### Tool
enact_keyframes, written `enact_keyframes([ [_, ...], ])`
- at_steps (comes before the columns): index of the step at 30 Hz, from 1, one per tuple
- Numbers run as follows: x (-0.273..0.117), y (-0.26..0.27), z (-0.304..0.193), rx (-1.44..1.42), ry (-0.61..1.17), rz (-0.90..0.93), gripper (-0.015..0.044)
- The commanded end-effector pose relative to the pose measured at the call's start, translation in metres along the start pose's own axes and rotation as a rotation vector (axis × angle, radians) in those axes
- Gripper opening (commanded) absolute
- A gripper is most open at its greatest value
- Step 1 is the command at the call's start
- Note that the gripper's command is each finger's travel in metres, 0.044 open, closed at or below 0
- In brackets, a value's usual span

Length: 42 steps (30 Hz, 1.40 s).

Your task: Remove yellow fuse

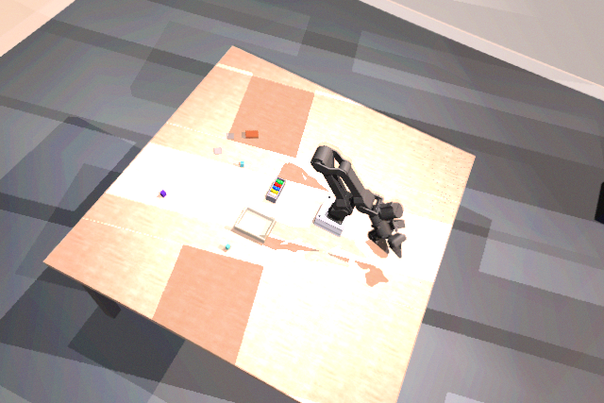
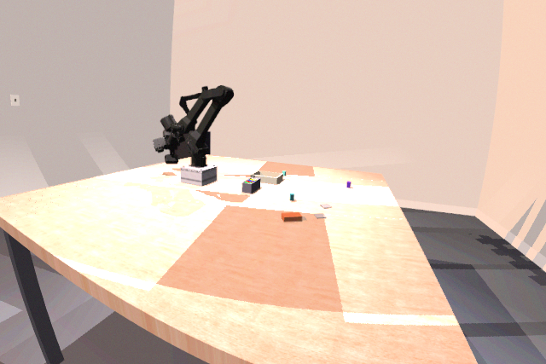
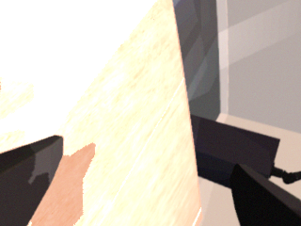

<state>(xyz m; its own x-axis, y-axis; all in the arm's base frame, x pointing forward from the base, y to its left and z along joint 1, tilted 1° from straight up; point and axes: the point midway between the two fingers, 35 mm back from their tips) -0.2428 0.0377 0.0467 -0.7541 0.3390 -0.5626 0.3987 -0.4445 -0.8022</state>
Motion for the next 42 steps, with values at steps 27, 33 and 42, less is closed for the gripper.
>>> enact_keyframes([
  [27,-0.181,0.171,0.162,-0.534,-0.686,0.610,0.0060],
  [33,-0.250,0.216,0.144,-0.717,-0.778,0.752,0.0060],
  [42,-0.340,0.263,0.071,-1.032,-0.857,0.913,0.0060],
])
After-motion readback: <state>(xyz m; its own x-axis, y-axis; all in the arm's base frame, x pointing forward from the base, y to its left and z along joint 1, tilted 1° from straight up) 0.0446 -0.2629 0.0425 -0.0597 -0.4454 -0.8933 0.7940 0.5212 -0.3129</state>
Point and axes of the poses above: the point midway between the two fingers, 35 mm back from their tips, its own x axis out along the fingers, its own y axis across the jaws, z = x × y, and after that the axes turned 7 degrees about x, right-handed
